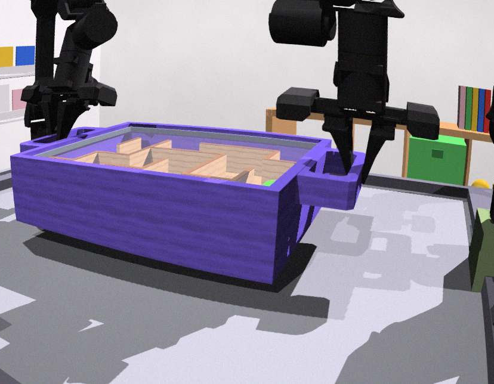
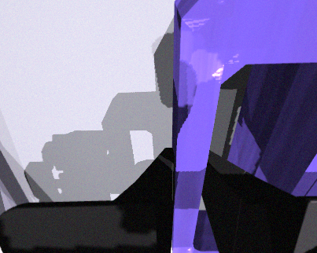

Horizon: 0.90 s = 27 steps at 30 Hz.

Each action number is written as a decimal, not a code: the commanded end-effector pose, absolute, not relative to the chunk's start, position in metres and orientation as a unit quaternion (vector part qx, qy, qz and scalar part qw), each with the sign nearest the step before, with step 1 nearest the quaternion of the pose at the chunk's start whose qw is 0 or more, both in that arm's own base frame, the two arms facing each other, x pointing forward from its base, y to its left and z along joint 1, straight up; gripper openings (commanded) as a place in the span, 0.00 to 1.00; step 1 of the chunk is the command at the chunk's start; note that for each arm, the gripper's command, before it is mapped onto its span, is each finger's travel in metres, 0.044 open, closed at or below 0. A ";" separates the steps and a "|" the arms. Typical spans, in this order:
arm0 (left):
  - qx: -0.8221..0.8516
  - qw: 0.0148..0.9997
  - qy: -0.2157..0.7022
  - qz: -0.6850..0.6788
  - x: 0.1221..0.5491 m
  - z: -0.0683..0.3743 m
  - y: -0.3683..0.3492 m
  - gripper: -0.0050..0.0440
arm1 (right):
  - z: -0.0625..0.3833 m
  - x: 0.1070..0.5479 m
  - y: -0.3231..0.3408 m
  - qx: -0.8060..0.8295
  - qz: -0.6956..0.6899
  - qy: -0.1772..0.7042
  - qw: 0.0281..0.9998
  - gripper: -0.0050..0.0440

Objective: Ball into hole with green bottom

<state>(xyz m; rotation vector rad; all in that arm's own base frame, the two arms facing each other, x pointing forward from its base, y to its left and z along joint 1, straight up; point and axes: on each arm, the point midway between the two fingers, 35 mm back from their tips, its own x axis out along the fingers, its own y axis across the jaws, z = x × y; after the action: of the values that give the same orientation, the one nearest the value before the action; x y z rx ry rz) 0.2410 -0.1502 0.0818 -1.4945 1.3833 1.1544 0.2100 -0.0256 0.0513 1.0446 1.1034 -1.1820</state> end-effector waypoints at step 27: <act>-0.607 0.394 0.544 0.424 0.238 0.089 -0.157 0.00 | 0.072 0.218 -0.028 0.449 -0.502 0.461 0.578 0.00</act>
<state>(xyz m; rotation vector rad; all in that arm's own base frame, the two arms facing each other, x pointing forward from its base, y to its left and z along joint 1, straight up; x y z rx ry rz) 0.2393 -0.1493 0.0793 -1.5048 1.3807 1.1428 0.2115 -0.0260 0.0523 1.0465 1.1170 -1.1844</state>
